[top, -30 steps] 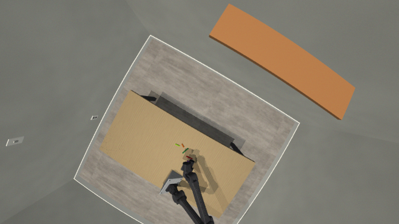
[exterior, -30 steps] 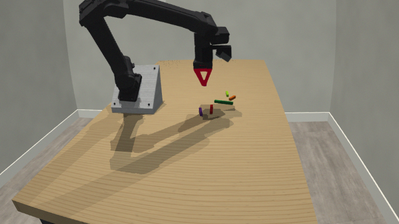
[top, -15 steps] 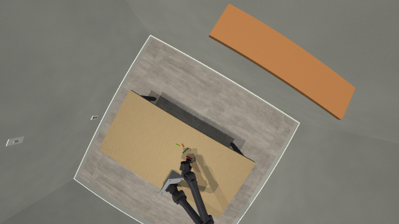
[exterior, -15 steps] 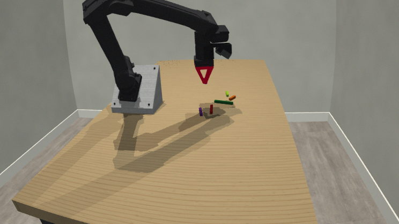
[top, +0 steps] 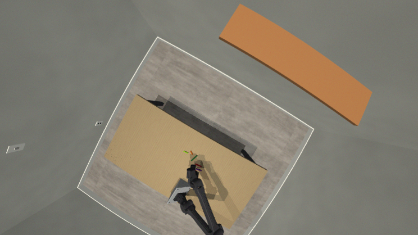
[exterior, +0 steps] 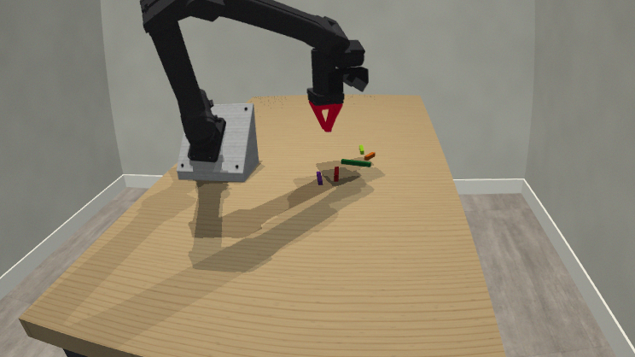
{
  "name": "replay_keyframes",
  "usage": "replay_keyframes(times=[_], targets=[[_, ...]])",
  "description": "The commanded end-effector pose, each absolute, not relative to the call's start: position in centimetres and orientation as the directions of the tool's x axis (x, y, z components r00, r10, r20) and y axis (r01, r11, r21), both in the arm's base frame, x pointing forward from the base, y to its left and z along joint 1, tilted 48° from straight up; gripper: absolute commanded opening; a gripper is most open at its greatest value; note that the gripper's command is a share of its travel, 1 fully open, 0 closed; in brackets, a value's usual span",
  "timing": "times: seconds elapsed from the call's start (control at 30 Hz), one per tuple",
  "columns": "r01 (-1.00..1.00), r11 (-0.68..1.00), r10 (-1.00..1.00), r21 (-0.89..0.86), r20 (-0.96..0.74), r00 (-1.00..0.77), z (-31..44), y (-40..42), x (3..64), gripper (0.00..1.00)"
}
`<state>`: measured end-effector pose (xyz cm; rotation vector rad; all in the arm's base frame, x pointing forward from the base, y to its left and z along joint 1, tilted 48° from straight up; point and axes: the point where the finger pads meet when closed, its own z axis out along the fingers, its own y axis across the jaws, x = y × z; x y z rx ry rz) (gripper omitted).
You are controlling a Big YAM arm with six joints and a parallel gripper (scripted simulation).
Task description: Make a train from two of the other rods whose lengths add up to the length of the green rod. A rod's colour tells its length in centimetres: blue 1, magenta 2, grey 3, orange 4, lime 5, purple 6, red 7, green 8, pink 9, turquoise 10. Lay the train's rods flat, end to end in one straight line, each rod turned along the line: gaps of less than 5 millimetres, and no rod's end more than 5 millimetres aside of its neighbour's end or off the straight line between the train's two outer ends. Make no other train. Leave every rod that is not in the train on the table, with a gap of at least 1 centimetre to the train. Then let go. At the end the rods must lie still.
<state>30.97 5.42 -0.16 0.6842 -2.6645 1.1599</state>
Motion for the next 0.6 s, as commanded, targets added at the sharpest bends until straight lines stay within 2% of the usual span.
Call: replay_keyframes(times=[0.0,0.07,0.1,0.27,0.3,0.57], targets=[[-0.439,0.617,-0.380,-0.653,0.242,-0.893,0.9,7.5,33.9,0.14],[-0.437,0.618,-0.377,-0.653,0.242,-0.894,0.9,7.4,33.9,0.14],[-0.557,0.557,-0.458,-0.616,0.332,-0.825,-0.6,8.8,33.3,0.14],[-0.557,0.557,-0.458,-0.616,0.332,-0.825,-0.6,8.8,33.3,0.14],[-0.646,0.503,-0.517,-0.574,0.399,-0.757,-1.5,9.7,33.1,0.14],[-0.631,0.514,-0.517,-0.581,0.377,-0.768,-0.7,9.6,33.5,0.14]])
